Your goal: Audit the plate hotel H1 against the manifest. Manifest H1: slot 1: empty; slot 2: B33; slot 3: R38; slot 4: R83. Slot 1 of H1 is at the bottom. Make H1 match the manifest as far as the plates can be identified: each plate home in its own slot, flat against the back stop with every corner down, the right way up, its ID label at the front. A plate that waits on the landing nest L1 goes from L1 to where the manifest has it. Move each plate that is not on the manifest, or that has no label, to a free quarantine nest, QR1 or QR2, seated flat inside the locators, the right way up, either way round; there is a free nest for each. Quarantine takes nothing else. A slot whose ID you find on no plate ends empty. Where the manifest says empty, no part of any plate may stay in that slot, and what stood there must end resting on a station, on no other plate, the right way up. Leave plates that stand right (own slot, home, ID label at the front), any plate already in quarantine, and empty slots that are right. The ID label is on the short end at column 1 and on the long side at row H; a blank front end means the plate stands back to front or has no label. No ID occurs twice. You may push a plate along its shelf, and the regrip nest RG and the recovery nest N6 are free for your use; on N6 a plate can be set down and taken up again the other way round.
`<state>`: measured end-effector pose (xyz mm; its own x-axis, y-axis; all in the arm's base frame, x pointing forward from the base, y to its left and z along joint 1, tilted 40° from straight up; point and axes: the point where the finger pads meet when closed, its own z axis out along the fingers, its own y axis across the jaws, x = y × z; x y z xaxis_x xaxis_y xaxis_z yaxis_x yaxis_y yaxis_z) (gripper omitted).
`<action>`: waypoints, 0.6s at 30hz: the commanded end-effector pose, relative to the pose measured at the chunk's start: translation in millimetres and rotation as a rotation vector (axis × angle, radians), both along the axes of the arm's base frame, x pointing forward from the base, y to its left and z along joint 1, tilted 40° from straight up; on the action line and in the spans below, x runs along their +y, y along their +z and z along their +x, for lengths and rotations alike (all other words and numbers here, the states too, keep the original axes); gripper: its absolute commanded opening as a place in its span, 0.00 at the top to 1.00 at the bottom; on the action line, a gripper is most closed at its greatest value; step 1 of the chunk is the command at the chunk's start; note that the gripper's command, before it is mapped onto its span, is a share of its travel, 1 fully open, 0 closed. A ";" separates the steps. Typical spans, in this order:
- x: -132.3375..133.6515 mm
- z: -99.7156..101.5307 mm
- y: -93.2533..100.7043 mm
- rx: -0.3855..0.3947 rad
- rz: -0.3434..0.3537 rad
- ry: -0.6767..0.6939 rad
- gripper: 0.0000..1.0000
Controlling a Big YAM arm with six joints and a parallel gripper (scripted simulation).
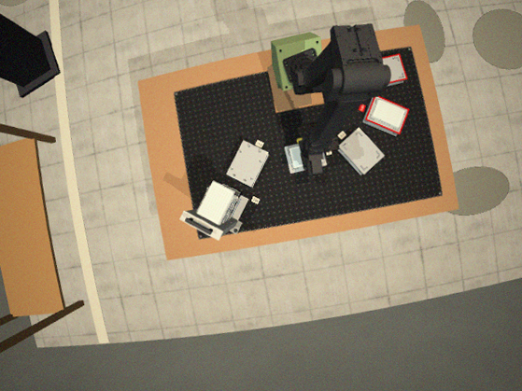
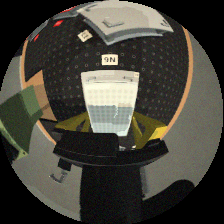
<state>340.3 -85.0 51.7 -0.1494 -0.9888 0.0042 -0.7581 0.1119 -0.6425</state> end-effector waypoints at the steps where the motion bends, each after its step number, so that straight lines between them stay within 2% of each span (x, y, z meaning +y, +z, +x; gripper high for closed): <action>1: 2.0 10.9 4.9 -0.021 0.002 0.003 0.14; 18: 1.4 16.4 -3.9 -0.020 0.002 0.003 0.14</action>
